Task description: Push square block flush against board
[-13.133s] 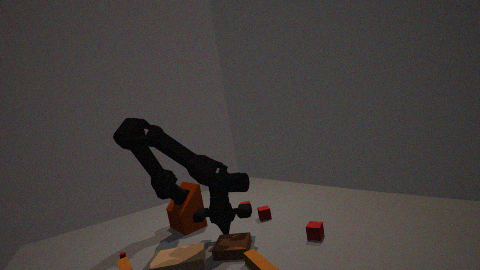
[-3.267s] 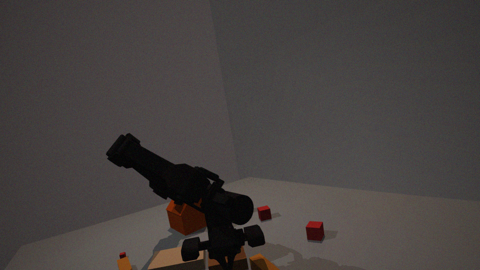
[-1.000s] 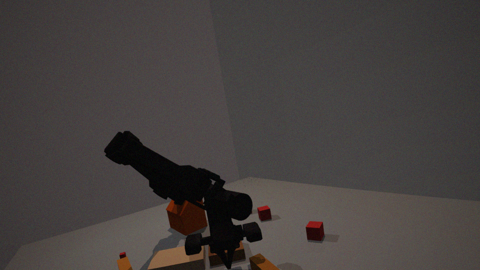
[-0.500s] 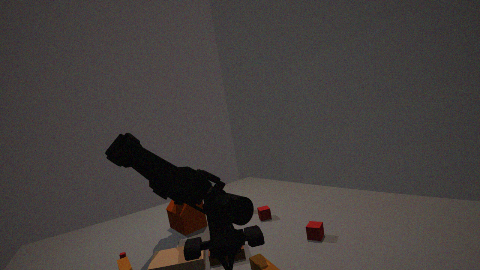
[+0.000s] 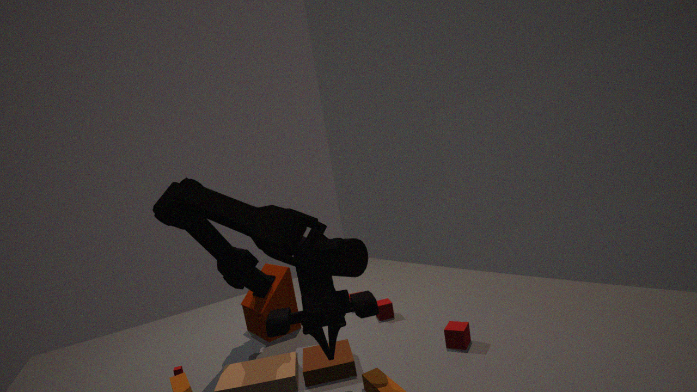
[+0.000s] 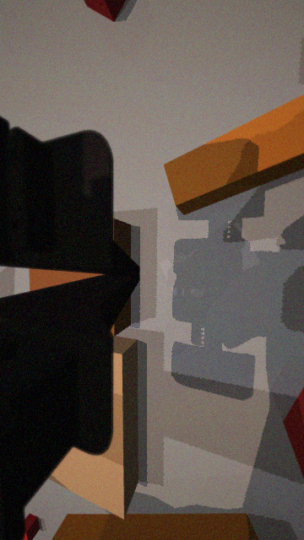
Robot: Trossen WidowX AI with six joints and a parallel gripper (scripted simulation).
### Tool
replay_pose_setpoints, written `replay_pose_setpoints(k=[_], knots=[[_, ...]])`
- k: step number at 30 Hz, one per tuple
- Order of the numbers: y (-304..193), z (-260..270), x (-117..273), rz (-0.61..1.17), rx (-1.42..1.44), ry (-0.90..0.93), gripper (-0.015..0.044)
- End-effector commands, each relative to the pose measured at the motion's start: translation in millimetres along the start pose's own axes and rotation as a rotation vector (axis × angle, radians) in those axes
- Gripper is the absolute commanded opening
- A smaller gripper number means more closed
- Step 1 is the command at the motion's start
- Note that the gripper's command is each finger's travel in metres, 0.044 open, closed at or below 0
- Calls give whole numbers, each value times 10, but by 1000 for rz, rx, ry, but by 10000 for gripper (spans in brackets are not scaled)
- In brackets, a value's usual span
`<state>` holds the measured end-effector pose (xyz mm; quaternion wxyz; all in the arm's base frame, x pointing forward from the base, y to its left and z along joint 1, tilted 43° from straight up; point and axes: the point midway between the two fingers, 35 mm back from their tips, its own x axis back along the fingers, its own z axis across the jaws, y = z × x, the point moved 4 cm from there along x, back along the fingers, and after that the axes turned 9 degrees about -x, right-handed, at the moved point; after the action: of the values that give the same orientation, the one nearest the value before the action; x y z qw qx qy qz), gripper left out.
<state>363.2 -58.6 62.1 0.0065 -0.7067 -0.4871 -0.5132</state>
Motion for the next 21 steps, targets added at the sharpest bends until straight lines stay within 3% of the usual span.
replay_pose_setpoints(k=[1, 9, 14, 18, 21], knots=[[-521, 16, 45, 12, 18, 7, 0], [-1480, -291, 19, 16, 16, -8, 0], [-1539, -321, -11, 15, 13, -9, 0], [-1544, -332, -452, 13, 13, -11, 0], [-1549, -345, -538, 12, 13, -13, 0]])
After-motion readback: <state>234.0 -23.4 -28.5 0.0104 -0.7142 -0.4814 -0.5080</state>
